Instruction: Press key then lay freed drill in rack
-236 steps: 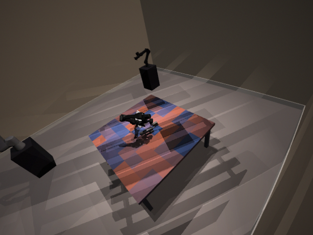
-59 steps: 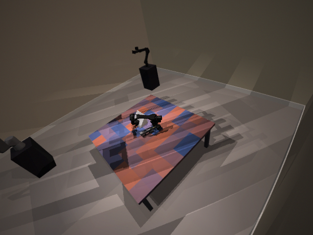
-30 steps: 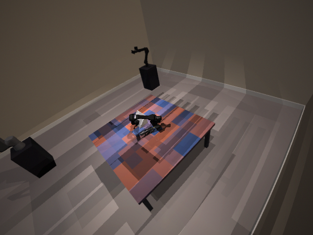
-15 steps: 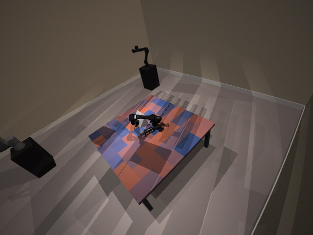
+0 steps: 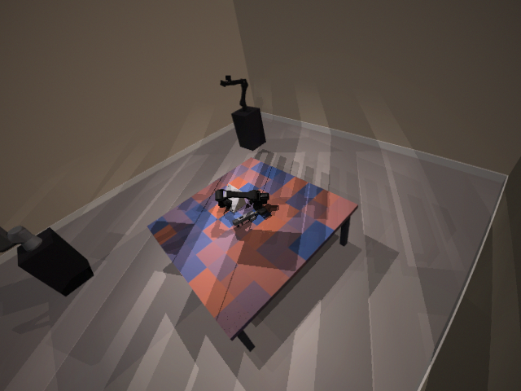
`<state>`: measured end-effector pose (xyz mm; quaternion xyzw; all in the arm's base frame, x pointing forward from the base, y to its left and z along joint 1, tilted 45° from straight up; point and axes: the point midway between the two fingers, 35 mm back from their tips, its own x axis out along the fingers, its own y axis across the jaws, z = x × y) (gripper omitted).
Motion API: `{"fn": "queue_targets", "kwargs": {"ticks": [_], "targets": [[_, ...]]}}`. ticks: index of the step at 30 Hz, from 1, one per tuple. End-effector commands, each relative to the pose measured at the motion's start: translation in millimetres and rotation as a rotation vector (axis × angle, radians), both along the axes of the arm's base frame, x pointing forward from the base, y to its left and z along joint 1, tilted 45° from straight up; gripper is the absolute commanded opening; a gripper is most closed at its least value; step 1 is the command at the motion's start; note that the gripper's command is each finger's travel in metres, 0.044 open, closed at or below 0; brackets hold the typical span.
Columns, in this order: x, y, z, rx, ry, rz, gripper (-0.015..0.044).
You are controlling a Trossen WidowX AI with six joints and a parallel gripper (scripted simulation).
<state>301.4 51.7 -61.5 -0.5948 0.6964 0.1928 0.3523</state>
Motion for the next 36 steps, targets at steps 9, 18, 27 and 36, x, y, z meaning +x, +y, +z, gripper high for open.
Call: {"fn": "queue_targets", "kwargs": {"ticks": [9,18,27,36], "targets": [[-0.9,2.2,1.4,-0.003,0.0,0.002,0.0],[-1.1,2.9,1.9,-0.003,0.0,0.002,0.0],[0.4,4.8,-2.3,-0.003,0.0,0.002,0.0],[3.1,10.4,-7.5,-0.002,-0.001,0.002,0.0]]}}
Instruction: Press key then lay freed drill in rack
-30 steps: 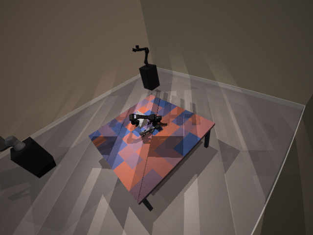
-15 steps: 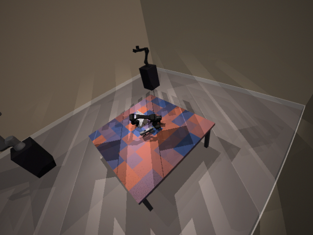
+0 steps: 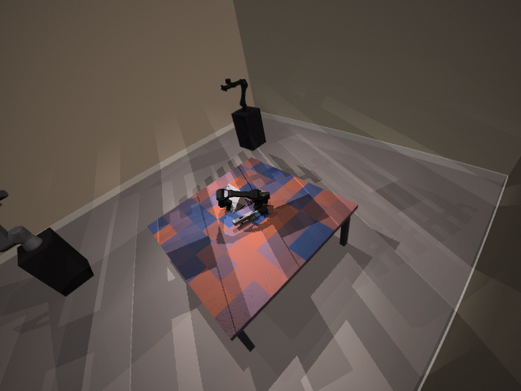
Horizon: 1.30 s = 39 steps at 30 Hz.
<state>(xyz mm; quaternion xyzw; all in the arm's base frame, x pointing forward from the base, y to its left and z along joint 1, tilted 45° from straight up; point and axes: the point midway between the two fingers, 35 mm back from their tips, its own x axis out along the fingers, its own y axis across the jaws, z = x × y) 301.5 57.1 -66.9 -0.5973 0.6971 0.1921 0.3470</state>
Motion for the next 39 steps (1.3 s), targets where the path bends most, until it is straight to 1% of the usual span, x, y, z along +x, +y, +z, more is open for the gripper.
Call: {"fn": "queue_targets", "kwargs": {"ticks": [1,39], "targets": [[3,6,-3,0.007,-0.007,-0.002,0.0],[17,43,-41,0.011,-0.009,-0.002,0.0]]}}
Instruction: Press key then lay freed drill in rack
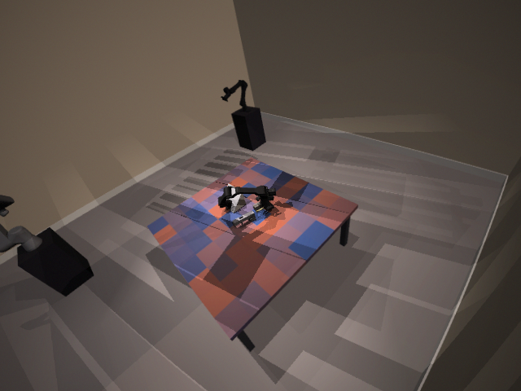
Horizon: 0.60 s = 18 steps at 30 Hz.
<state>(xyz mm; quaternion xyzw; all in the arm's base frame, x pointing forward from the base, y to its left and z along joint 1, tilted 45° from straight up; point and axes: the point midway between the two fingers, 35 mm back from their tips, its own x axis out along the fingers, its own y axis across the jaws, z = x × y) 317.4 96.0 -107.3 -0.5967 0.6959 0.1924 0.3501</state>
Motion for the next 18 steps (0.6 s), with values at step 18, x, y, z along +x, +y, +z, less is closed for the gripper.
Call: {"fn": "queue_targets", "kwargs": {"ticks": [18], "targets": [[0.0,5.7,7.4,0.006,-0.005,-0.001,0.0]]}}
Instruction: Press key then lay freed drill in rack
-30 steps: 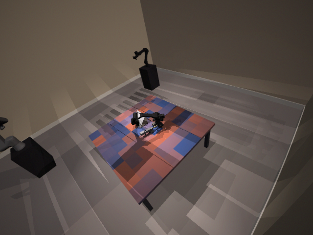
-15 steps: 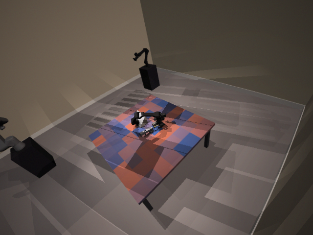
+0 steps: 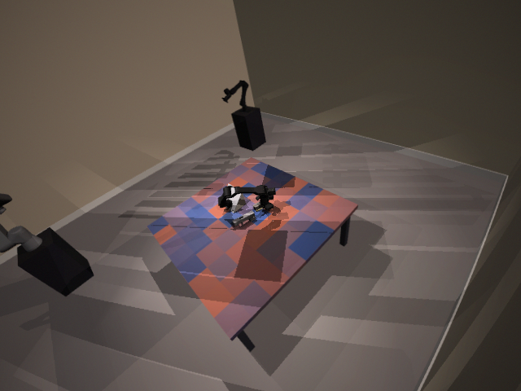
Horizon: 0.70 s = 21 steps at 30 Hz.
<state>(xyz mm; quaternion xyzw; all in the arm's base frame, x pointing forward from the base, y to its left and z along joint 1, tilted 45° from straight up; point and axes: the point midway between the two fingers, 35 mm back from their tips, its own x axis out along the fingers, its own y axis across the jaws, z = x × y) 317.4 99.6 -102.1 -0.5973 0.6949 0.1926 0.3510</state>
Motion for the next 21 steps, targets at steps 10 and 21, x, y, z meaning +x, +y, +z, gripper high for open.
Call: {"fn": "queue_targets", "kwargs": {"ticks": [10,21], "targets": [[0.0,3.8,5.5,0.005,-0.002,-0.003,0.0],[-0.2,5.8,9.2,0.005,-0.002,-0.003,0.0]]}}
